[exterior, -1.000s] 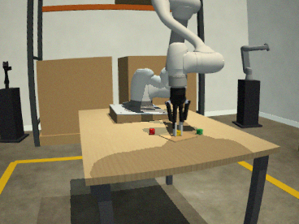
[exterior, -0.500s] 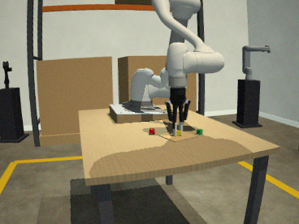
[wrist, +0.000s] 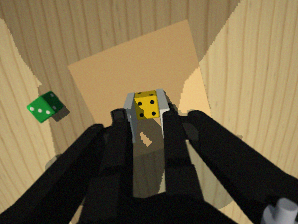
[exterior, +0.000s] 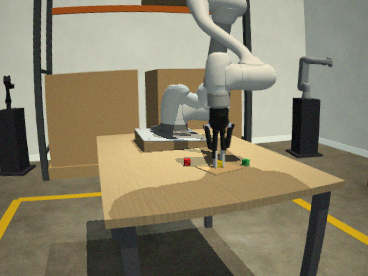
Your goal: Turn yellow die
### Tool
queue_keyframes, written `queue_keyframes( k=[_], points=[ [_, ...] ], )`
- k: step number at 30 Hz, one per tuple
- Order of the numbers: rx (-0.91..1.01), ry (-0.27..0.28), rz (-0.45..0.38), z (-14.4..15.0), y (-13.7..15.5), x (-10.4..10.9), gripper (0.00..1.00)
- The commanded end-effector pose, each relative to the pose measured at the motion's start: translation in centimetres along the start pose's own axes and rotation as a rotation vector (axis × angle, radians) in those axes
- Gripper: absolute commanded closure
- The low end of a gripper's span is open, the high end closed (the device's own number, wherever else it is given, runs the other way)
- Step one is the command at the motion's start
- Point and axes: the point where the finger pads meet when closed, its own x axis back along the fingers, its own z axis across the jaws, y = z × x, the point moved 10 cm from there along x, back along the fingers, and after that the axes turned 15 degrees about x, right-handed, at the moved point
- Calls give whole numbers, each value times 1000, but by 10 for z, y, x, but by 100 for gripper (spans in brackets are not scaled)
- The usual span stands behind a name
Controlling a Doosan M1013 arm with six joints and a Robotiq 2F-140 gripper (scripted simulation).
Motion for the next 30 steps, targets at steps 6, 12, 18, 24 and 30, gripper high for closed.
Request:
queue_keyframes(
  k=[6,12,18,24,30],
  points=[
    [0,0,0,0,0,0,87],
    [0,0,0,0,0,0,87],
    [0,0,0,0,0,0,87],
    [0,0,0,0,0,0,83],
    [0,0,0,0,0,0,80]
  ],
)
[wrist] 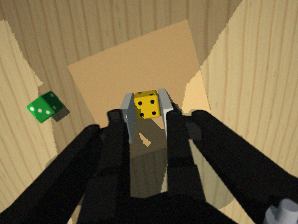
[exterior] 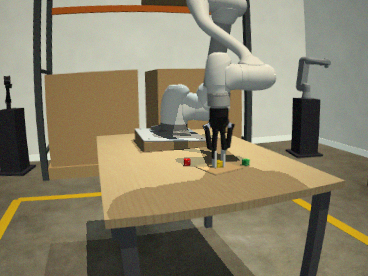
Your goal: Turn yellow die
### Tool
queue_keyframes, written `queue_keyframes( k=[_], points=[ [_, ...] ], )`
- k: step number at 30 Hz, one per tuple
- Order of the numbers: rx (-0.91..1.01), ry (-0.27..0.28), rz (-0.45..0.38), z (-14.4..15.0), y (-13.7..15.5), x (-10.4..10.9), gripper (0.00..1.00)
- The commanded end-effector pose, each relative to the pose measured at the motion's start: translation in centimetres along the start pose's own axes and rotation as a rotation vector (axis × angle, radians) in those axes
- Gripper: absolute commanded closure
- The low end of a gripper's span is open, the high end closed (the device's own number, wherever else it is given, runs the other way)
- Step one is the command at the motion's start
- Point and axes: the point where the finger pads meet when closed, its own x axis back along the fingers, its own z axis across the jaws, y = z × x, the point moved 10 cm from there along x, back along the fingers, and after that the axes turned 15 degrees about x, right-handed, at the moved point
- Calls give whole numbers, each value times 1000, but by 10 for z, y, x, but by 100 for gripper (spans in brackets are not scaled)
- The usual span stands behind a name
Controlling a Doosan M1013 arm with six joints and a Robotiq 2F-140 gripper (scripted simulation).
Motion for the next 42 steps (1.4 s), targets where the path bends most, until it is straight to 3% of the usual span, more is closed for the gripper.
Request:
queue_keyframes(
  k=[1,20,42],
  points=[
    [0,0,0,0,0,0,78],
    [0,0,0,0,0,5,75],
    [0,0,0,0,0,88,75]
  ],
)
